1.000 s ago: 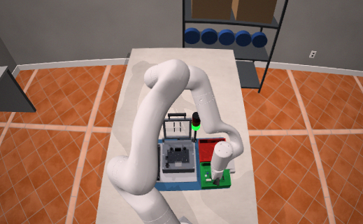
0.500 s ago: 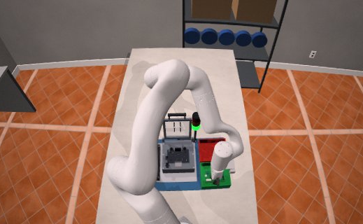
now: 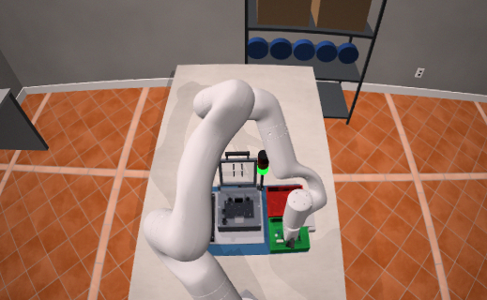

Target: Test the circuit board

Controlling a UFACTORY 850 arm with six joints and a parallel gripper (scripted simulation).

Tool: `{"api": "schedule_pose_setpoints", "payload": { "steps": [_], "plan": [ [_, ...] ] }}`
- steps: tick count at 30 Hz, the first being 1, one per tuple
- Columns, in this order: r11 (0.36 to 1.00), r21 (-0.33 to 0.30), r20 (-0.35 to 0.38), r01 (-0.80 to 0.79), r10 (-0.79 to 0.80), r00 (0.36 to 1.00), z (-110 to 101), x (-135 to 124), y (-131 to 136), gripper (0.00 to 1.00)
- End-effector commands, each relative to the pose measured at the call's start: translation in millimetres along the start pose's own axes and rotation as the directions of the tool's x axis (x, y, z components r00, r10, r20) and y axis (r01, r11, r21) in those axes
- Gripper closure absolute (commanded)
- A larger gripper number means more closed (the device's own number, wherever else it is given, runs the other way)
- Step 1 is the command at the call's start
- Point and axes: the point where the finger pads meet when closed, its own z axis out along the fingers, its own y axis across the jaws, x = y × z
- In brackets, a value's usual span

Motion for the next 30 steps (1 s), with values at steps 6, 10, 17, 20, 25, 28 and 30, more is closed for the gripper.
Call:
{"api": "schedule_pose_setpoints", "payload": {
  "steps": [6, 10, 17, 20, 25, 28, 30],
  "plan": [
    [1.000, 0.001, -0.001, 0.000, 0.000, 1.000, -6.6, 0.4, -0.3, 0.00],
    [1.000, 0.001, -0.001, 0.000, 0.000, 1.000, -23.5, 0.4, -0.3, 0.00],
    [1.000, 0.001, -0.001, 0.000, 0.000, 1.000, -70.5, 0.3, -0.3, 0.00],
    [1.000, 0.001, -0.001, 0.000, 0.000, 1.000, -84.6, 0.3, -0.3, 0.00],
    [1.000, 0.001, -0.001, 0.000, 0.000, 1.000, -109.7, 0.3, -0.3, 0.00],
    [1.000, 0.001, -0.001, 0.000, 0.000, 1.000, -124.2, 0.3, -0.3, 0.00],
    [1.000, 0.001, -0.001, 0.000, 0.000, 1.000, -131.2, 0.3, -0.3, 0.00]
  ]
}}
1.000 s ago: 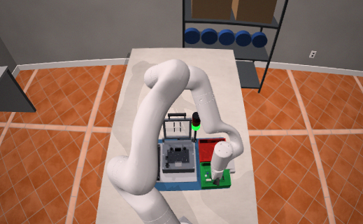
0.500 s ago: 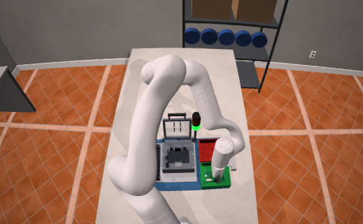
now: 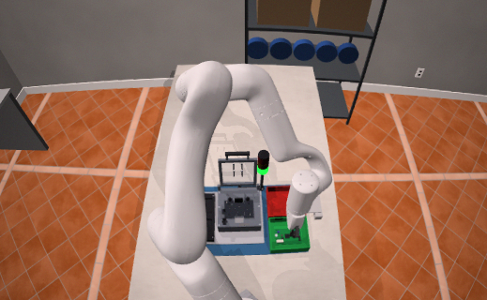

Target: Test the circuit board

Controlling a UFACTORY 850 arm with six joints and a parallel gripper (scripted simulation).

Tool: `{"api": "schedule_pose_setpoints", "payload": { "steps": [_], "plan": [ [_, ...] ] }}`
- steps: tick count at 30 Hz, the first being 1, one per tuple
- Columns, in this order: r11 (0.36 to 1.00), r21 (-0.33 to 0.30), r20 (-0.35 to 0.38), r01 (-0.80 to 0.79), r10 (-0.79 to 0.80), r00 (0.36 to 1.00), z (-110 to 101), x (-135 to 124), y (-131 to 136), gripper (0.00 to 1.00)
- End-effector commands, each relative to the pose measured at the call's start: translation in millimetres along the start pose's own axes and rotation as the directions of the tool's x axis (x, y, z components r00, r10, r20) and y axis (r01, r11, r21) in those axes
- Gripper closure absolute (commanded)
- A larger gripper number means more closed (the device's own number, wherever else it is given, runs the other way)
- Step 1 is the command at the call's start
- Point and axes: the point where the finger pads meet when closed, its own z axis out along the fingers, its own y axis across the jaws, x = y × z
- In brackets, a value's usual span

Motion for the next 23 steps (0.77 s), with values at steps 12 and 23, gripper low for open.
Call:
{"api": "schedule_pose_setpoints", "payload": {
  "steps": [12, 23],
  "plan": [
    [1.000, 0.000, 0.002, -0.001, 0.001, 1.000, -23.6, 0.0, -0.6, 0.00],
    [1.000, 0.000, 0.002, -0.001, 0.001, 1.000, -23.6, 0.0, -0.6, 0.00]
  ]
}}
